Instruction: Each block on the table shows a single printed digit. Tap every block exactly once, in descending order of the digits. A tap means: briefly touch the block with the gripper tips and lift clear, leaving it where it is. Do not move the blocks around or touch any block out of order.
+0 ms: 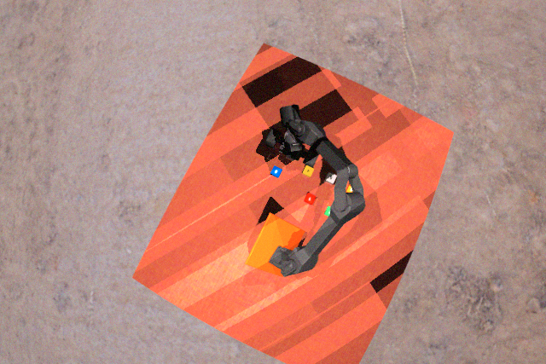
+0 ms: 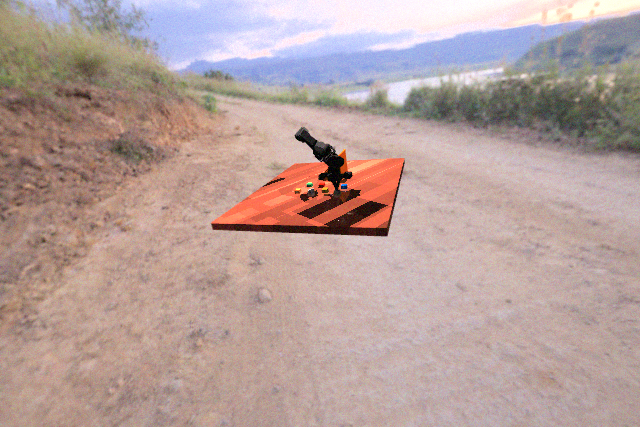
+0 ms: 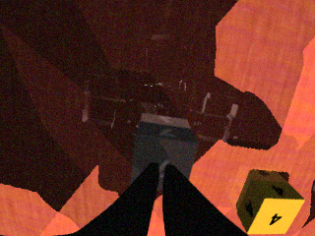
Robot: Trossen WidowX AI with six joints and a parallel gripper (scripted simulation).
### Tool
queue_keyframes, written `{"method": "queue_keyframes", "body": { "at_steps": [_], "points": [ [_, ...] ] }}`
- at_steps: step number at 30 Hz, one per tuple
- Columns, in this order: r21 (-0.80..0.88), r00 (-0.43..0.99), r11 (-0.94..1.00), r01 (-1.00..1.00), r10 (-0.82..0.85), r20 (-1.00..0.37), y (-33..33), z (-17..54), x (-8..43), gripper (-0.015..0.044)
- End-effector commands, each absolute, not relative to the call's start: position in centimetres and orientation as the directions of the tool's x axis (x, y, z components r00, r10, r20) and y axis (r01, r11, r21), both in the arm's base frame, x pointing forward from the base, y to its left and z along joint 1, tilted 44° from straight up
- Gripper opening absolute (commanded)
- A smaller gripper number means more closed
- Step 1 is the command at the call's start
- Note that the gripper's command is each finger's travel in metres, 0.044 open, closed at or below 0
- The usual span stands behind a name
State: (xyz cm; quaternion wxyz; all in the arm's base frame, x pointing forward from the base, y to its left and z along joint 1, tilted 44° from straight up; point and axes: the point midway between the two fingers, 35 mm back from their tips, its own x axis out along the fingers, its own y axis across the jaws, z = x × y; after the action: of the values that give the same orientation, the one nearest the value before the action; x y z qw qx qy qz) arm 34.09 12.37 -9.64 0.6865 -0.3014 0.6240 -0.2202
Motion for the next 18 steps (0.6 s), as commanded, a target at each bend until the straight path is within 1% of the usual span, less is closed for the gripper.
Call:
{"method": "queue_keyframes", "body": {
  "at_steps": [1,5,8,14,18],
  "points": [
    [-0.693,0.123,0.717,-0.081,-0.682,-0.721,12.1,-10.1,34.0,0.0020],
    [-0.693,0.123,0.717,-0.081,-0.682,-0.721,12.1,-10.1,34.0,0.0020],
    [-0.691,0.123,0.718,-0.080,-0.681,-0.722,13.9,-8.2,33.7,0.0020],
    [-0.692,0.123,0.718,-0.081,-0.681,-0.722,14.3,-7.7,33.6,0.0020],
    [-0.690,0.122,0.720,-0.082,-0.679,-0.724,18.1,-3.9,33.1,0.0020]
  ]
}}
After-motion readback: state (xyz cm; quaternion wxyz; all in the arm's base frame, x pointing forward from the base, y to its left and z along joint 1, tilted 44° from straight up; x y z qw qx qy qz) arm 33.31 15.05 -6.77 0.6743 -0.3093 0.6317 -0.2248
